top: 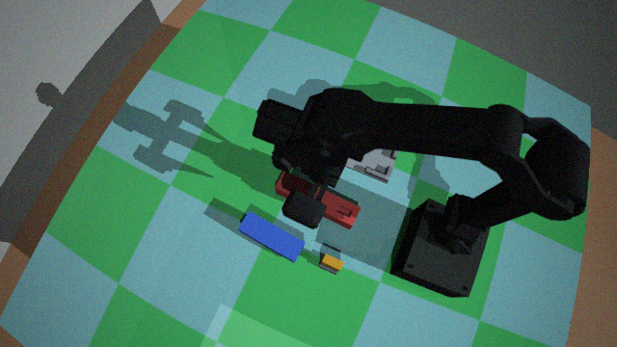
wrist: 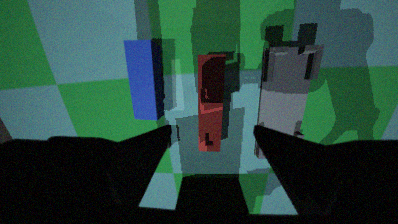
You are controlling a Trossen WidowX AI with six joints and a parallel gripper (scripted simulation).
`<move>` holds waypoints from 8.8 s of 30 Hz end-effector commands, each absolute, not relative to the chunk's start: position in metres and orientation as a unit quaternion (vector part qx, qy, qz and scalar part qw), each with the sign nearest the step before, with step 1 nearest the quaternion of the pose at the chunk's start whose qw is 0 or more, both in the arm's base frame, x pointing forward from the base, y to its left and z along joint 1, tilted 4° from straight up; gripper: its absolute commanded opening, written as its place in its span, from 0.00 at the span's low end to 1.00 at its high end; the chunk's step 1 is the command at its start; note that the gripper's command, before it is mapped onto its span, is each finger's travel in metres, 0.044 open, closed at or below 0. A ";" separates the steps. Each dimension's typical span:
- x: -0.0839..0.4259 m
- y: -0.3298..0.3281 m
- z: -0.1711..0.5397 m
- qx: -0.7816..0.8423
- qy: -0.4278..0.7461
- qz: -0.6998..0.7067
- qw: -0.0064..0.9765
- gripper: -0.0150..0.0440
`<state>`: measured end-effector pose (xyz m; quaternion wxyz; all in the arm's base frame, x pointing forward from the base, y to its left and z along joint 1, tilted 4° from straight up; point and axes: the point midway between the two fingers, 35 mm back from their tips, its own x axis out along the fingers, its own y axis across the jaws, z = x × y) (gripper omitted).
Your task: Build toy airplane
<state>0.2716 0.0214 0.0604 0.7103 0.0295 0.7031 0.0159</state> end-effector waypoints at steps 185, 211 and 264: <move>0.246 -0.119 -0.002 0.011 0.708 0.031 0.705 0.58; 0.246 -0.118 -0.041 0.011 0.708 0.031 0.705 0.58; 0.251 -0.125 0.066 0.011 0.708 0.031 0.705 1.00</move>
